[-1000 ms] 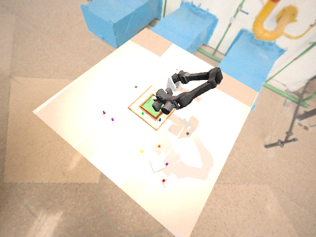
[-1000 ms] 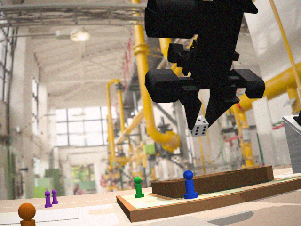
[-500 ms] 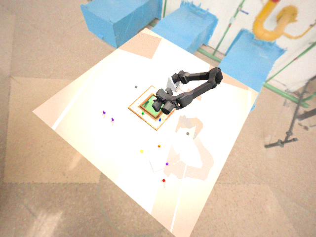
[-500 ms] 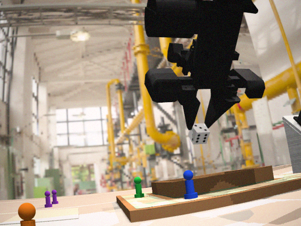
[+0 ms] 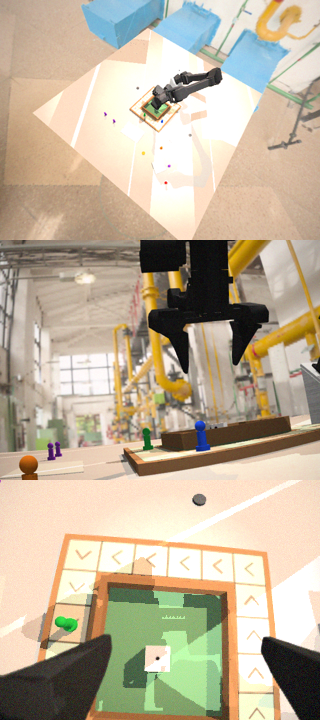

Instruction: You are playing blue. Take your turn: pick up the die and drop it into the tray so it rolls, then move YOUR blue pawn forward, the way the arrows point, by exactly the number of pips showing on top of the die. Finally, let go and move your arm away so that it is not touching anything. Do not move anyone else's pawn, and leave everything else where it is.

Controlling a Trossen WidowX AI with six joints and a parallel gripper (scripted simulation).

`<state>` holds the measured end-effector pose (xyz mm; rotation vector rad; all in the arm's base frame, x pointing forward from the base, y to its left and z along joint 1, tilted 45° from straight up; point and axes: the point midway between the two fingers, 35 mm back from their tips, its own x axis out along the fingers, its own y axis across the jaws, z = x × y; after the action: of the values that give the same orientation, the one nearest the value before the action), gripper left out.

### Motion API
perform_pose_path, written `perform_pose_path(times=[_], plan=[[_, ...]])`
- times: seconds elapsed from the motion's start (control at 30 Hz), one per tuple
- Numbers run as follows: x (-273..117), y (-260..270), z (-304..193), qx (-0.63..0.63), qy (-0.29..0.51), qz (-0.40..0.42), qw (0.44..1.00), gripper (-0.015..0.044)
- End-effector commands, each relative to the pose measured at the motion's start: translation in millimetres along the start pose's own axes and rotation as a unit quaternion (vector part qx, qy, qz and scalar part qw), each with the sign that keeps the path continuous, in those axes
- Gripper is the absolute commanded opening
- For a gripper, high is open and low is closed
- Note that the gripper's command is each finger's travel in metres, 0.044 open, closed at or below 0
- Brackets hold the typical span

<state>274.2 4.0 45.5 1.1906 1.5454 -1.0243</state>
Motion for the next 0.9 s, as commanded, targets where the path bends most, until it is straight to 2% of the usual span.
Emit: perform_pose_path(times=[0.0,0.03,0.1,0.2,0.23,0.27,0.33,0.47,0.57,0.7,0.87], plan=[[19,0,2,0.003,0.188,0.010,0.982,0.0440],[20,2,3,0.006,0.229,0.025,0.973,0.0440],[20,4,4,0.009,0.261,0.040,0.965,0.0440],[20,4,4,0.009,0.261,0.040,0.965,0.0440],[23,-2,7,0.015,0.225,0.020,0.974,0.0440],[23,-2,7,0.015,0.225,0.020,0.974,0.0440],[22,2,4,-0.024,0.225,0.030,0.974,0.0387],[14,24,-15,-0.248,0.213,0.090,0.941,0.0282],[7,40,-32,-0.415,0.196,0.134,0.878,0.0204],[-2,58,-59,-0.616,0.162,0.187,0.748,0.0200],[-13,77,-94,-0.805,0.107,0.241,0.532,0.0200]])
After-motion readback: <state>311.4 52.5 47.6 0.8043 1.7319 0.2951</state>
